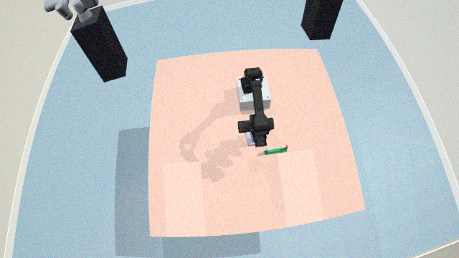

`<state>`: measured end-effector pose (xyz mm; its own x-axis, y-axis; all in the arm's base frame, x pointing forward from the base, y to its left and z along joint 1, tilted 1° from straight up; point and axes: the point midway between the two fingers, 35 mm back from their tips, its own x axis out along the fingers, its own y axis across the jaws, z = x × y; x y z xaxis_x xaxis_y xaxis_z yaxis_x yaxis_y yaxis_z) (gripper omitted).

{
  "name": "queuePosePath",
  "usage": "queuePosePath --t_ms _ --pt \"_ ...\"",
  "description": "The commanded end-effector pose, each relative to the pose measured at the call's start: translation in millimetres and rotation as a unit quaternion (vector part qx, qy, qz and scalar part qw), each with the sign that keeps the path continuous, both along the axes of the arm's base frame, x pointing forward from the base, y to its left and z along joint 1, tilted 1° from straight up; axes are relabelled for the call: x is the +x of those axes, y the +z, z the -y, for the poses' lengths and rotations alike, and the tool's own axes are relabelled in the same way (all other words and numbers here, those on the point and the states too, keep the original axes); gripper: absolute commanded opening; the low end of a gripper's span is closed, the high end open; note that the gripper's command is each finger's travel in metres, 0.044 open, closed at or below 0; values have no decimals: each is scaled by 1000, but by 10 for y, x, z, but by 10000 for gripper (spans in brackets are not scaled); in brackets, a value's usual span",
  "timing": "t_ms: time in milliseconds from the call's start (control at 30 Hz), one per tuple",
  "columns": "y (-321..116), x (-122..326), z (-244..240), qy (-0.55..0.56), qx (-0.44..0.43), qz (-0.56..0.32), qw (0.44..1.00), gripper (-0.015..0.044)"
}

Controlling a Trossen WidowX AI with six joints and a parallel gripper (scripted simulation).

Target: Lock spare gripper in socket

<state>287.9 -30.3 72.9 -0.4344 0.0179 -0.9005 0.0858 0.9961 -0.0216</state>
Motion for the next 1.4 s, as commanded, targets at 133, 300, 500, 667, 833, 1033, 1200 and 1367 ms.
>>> queuePosePath --t_ms 133,300,500,667,833,1033,1200,1367 --pt "-99 28 0 1 2 -2 1000 0" --pt "-161 47 3 1 2 -2 1000 0" --pt "-236 73 7 1 2 -2 1000 0" --pt "-295 92 10 0 2 -1 1000 0" --pt "-279 87 12 0 1 -2 1000 0" --pt "-279 87 12 0 1 -2 1000 0" --pt "-279 87 12 0 1 -2 1000 53" --pt "-279 87 12 0 1 -2 1000 184"
